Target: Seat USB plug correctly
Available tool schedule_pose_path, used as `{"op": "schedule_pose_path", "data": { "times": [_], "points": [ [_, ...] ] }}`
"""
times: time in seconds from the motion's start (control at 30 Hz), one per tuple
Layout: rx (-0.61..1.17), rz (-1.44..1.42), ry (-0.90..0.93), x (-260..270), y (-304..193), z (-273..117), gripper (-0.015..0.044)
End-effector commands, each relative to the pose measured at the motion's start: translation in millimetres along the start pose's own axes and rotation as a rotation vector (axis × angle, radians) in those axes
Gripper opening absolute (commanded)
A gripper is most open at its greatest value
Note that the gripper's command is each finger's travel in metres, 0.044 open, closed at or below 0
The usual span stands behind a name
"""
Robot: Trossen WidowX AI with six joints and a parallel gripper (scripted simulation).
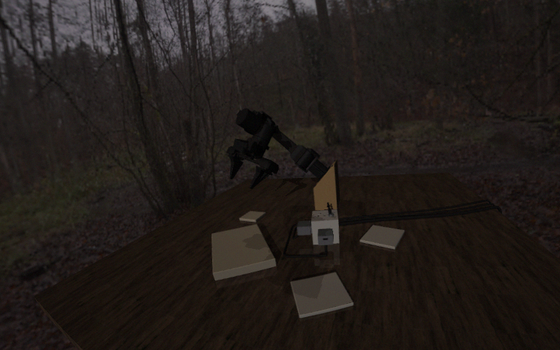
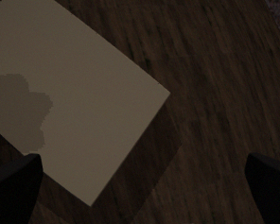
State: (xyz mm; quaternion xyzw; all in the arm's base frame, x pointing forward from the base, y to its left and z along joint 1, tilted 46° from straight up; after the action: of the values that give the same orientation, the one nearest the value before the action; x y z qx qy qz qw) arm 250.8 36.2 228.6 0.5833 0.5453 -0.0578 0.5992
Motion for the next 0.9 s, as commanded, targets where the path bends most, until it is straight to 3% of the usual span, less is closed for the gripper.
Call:
{"op": "schedule_pose_path", "data": {
  "times": [0.0,0.43,0.87],
  "points": [
    [0.109,0.286,0.175,61,7,-8,0.0440],
    [0.312,0.577,0.215,121,-5,-23,0.0440],
    [0.534,0.870,0.073,176,-29,-40,0.0440]
  ]
}}
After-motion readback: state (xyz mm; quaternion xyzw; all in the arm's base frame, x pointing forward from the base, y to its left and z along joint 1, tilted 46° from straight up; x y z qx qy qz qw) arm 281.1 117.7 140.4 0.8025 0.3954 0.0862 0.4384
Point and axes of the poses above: the point midway between the two fingers, 35 mm back from their tips, its own z axis out along the fingers, its own x axis across the jaws, y = z × x, the point moved 8 cm from there along -z, back along the fingers, and after that the axes turned 13 degrees about z, right-handed, at the moved point
